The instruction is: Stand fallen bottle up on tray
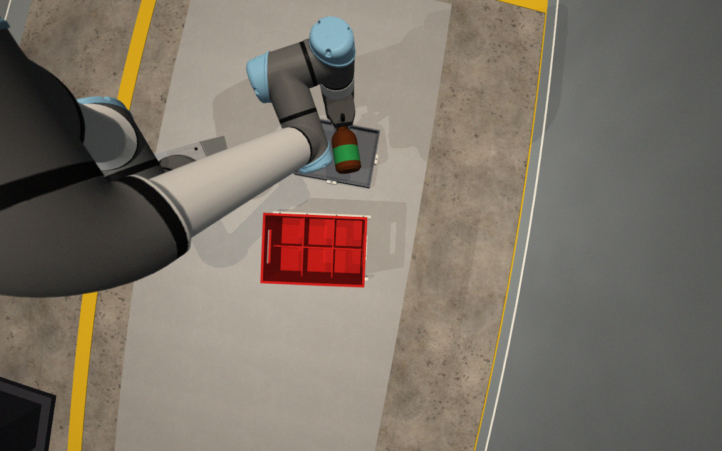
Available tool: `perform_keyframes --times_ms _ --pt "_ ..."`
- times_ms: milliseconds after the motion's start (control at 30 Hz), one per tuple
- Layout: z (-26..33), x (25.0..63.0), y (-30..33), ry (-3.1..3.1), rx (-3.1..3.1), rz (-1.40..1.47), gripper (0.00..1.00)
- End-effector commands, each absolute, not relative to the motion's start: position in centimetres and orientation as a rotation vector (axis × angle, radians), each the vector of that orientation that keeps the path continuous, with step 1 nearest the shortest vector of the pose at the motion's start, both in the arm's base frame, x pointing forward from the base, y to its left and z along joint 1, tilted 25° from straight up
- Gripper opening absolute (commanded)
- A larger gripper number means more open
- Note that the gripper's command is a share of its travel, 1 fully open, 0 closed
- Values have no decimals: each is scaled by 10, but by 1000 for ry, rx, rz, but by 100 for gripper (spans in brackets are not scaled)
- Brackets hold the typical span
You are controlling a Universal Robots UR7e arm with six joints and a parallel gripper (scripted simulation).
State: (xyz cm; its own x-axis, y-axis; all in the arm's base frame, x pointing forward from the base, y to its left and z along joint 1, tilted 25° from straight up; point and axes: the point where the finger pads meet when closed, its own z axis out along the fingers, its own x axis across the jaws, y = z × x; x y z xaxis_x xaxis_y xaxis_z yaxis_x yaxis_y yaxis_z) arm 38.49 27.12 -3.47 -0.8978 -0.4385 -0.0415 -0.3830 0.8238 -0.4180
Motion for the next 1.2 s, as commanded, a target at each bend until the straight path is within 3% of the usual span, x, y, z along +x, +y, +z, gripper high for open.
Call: perform_keyframes --times_ms 0,1167 --pt "-26 383 275 2869 -649 -614 0" --pt "22 371 294 2869 -649 -614 0"
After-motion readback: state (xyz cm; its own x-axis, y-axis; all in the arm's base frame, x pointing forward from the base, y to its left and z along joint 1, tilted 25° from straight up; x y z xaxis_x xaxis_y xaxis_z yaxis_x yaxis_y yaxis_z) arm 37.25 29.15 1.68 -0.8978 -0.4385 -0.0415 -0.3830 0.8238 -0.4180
